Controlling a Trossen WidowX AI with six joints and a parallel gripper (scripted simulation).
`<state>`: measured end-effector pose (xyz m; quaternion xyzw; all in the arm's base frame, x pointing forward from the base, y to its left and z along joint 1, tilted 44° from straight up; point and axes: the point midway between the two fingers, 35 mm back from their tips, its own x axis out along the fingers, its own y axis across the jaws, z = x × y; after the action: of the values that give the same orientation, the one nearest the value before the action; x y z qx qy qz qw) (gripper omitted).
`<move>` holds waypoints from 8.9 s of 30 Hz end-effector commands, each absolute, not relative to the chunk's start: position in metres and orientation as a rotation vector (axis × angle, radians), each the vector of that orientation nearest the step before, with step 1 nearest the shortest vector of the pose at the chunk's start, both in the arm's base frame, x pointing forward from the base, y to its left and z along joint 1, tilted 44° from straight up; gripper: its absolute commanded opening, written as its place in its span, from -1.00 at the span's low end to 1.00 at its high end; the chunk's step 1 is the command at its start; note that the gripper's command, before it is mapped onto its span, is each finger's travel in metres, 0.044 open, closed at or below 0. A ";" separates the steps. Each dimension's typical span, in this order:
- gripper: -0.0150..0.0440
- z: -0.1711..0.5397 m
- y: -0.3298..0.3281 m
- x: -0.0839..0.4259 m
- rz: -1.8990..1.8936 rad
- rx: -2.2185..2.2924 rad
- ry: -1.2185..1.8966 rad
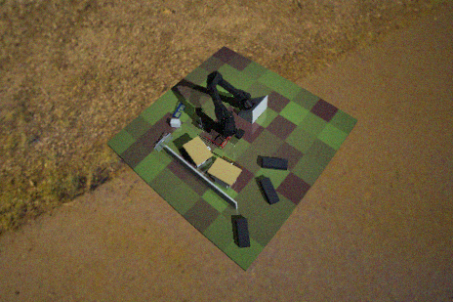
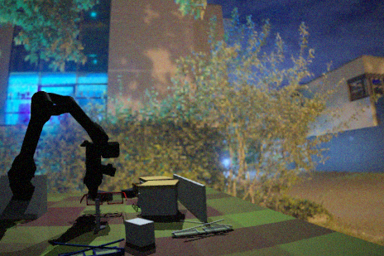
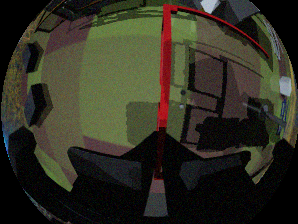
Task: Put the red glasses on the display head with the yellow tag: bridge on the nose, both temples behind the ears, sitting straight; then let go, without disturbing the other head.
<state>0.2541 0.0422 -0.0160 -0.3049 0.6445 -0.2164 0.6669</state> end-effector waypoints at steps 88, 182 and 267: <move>0.01 0.014 0.059 0.248 -0.494 -0.698 1.456; -0.49 0.031 0.081 0.250 -0.490 -0.694 1.457; -0.49 0.231 0.002 0.146 0.760 -2.307 0.712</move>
<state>0.1525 0.0099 0.2292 -0.8512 0.2917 0.2827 0.3323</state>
